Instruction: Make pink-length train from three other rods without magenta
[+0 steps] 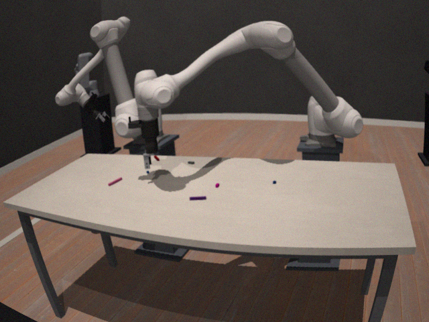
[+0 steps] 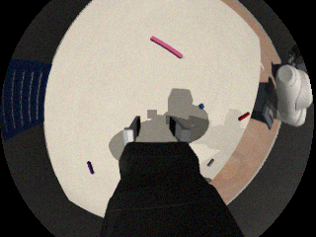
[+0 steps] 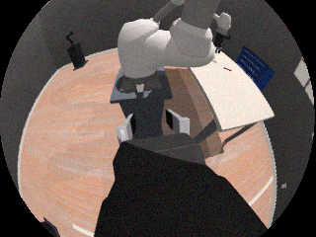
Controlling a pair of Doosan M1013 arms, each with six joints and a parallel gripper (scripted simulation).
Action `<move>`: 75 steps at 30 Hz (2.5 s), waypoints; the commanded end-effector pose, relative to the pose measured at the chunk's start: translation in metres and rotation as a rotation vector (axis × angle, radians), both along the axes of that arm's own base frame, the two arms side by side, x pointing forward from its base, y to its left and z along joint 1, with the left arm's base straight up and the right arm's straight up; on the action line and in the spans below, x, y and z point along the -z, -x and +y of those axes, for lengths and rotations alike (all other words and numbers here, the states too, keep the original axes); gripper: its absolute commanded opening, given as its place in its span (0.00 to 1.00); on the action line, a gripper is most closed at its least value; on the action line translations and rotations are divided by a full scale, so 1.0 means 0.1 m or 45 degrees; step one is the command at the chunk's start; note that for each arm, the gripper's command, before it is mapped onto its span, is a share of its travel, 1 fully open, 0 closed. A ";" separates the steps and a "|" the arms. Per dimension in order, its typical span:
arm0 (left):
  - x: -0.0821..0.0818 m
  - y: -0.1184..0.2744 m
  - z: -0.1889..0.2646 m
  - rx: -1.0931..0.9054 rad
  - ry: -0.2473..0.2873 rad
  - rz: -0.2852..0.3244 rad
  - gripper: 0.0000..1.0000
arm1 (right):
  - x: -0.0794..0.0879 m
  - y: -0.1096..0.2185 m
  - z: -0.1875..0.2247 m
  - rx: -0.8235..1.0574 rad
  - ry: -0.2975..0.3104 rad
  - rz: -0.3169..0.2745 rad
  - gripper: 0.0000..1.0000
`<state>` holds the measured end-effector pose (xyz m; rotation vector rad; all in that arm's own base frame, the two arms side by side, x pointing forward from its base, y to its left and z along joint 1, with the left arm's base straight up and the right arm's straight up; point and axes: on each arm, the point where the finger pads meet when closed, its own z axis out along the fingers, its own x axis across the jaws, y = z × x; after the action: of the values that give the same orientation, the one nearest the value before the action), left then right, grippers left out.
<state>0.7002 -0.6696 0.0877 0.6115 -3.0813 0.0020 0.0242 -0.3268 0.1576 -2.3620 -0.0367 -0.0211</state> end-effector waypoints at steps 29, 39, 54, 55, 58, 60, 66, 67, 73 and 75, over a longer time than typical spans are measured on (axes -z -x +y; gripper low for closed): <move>-0.09 -0.35 2.53 -1.460 0.004 -0.002 1.00 | -0.01 -0.01 0.03 0.009 -0.007 -0.014 1.00; -0.08 -0.24 3.25 -1.880 0.004 -0.002 1.00 | -0.01 -0.01 0.03 0.009 -0.007 -0.014 1.00; -0.06 0.13 4.41 -2.592 0.005 -0.001 1.00 | -0.01 -0.01 0.03 0.009 -0.007 -0.014 1.00; -0.05 0.17 4.48 -2.639 0.005 -0.001 1.00 | -0.01 -0.01 0.03 0.009 -0.007 -0.014 1.00; -0.04 0.25 4.63 -2.744 0.006 -0.001 1.00 | -0.01 -0.01 0.03 0.009 -0.007 -0.014 1.00; -0.04 0.32 4.77 -2.836 0.006 -0.001 1.00 | -0.01 -0.01 0.03 0.009 -0.007 -0.014 1.00; -0.01 0.55 5.15 -3.109 0.006 -0.001 1.00 | -0.01 -0.01 0.03 0.009 -0.007 -0.014 1.00; -0.01 0.58 5.19 -3.139 0.006 -0.001 1.00 | -0.01 -0.01 0.03 0.009 -0.007 -0.014 1.00; 0.00 0.62 5.25 -3.181 0.006 -0.001 1.00 | -0.01 -0.01 0.03 0.009 -0.007 -0.014 1.00; 0.00 0.63 5.24 -3.179 0.002 -0.001 0.54 | -0.01 -0.01 0.03 0.009 -0.007 -0.014 1.00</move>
<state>0.6429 -0.1500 0.0896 3.1099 -0.4267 0.0067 0.0242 -0.3268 0.1576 -2.3620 -0.0367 -0.0211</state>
